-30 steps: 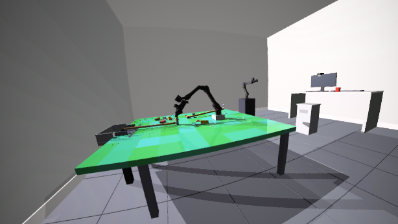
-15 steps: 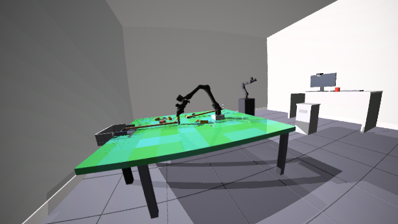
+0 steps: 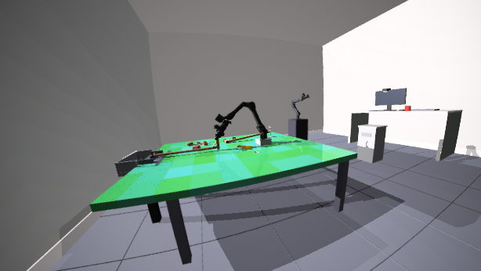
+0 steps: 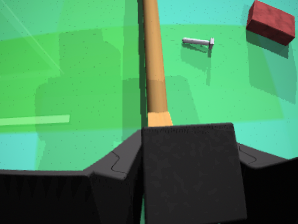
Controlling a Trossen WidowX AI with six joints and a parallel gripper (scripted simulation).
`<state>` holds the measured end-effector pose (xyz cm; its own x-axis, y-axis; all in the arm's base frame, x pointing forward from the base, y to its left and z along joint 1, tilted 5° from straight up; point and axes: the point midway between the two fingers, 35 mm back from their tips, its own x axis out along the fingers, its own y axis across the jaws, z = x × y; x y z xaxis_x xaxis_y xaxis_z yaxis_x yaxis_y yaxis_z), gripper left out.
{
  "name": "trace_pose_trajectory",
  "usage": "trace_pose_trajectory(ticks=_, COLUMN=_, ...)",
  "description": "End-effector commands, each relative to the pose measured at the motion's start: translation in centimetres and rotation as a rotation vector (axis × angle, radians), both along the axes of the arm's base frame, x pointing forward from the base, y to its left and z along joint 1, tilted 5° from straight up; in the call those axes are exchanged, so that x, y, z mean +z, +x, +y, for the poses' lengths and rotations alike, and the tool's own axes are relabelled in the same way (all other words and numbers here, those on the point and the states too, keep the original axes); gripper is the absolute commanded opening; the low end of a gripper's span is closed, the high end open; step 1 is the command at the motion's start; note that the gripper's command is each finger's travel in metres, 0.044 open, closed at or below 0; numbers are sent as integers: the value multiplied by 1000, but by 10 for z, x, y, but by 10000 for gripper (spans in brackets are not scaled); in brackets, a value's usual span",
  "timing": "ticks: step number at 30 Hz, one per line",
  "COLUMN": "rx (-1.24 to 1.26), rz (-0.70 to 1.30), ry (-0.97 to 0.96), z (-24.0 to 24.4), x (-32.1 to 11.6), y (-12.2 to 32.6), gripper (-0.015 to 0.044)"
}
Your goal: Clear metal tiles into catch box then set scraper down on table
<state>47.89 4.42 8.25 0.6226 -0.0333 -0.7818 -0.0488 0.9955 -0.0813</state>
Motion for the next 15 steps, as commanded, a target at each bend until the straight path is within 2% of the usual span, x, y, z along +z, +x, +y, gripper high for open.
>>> trace_pose_trajectory(ticks=1, rx=-6, rz=-20, ry=1, z=-1, x=7, y=-4, gripper=0)
trace_pose_trajectory(ticks=15, rx=-5, rz=-21, ry=1, z=-2, x=8, y=-22, gripper=0)
